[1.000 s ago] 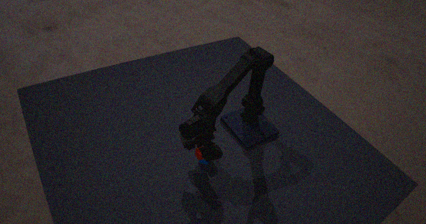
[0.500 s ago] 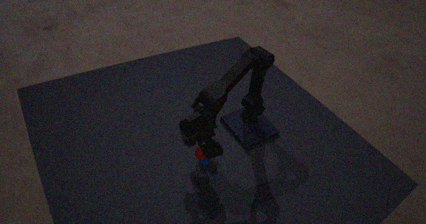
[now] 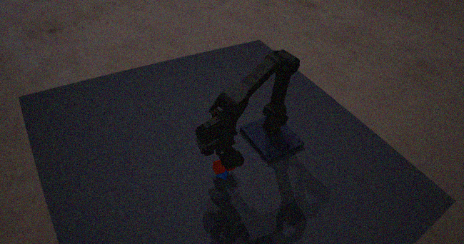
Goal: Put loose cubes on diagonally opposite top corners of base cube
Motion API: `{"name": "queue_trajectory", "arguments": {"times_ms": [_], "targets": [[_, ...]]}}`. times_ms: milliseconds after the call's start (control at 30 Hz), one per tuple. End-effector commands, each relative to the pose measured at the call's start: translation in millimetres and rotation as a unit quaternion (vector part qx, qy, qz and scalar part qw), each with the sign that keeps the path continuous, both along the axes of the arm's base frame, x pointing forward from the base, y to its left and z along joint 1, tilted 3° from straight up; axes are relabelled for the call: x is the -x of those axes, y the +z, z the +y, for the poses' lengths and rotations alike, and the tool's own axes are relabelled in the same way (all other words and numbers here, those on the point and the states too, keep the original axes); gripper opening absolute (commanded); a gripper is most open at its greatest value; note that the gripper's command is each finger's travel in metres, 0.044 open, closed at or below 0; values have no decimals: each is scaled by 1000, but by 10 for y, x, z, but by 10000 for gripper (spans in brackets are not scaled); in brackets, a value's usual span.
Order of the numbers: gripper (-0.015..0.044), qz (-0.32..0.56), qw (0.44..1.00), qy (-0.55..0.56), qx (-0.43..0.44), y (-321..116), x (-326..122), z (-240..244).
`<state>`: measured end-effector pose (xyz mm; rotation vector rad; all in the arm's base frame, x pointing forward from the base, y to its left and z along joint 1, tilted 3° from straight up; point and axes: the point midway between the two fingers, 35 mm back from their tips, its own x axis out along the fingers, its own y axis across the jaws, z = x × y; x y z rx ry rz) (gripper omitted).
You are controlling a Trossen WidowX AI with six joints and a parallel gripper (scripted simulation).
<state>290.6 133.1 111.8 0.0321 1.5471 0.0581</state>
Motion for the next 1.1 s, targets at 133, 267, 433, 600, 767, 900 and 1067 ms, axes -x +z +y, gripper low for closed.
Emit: {"name": "queue_trajectory", "arguments": {"times_ms": [133,267,433,600,767,900,1067], "targets": [[205,-5,1000,2,-2,133,-3,-5],[205,-5,1000,2,-2,186,-2,-8],[205,-5,1000,2,-2,255,1,-13],[205,-5,1000,2,-2,291,2,-15],[284,-3,1000,1,-1,317,3,-17],[389,-2,1000,0,-1,360,5,-20],[400,-1,1000,-1,-1,354,20,3]]}}
